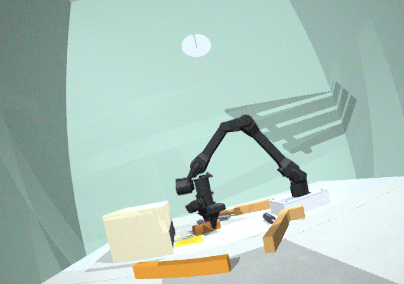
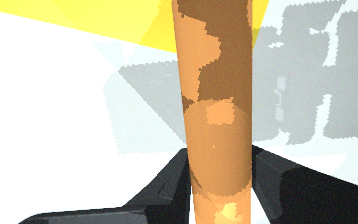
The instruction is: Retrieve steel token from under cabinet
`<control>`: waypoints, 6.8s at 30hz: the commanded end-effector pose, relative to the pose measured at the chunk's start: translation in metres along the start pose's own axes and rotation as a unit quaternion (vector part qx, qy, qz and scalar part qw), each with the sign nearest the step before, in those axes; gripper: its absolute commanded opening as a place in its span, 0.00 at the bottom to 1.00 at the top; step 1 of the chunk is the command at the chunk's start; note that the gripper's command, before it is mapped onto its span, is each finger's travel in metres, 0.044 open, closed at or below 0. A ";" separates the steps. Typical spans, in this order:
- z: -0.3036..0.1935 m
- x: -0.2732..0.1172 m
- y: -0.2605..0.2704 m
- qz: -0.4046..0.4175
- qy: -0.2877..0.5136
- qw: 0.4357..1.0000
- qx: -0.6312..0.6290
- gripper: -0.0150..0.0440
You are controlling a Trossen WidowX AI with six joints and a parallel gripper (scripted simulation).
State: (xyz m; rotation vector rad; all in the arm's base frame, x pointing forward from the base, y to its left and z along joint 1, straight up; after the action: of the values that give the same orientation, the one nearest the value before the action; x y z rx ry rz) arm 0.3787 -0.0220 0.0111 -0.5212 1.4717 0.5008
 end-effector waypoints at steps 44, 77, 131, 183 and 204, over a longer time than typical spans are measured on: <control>-0.047 0.001 0.009 0.003 0.002 1.000 -0.004 0.25; -0.095 0.002 0.013 0.003 0.004 1.000 -0.004 0.25; -0.147 -0.002 0.016 0.002 0.006 0.999 0.042 0.25; -0.148 -0.002 0.016 0.001 0.007 0.969 0.248 0.25; -0.148 -0.002 0.016 0.000 0.007 0.945 0.327 0.25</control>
State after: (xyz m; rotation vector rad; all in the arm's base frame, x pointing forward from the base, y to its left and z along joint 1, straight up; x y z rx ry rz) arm 0.2513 -0.0996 0.0081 -0.0102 1.5467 0.0086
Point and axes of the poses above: the point midway between the two fingers, 35 mm back from their tips, its own x axis out along the fingers, its own y axis across the jaws, z = x × y, the point moved 1 cm from there along -x, back along the fingers, and after that the axes turned 8 degrees about -x, right-handed, at the moved point
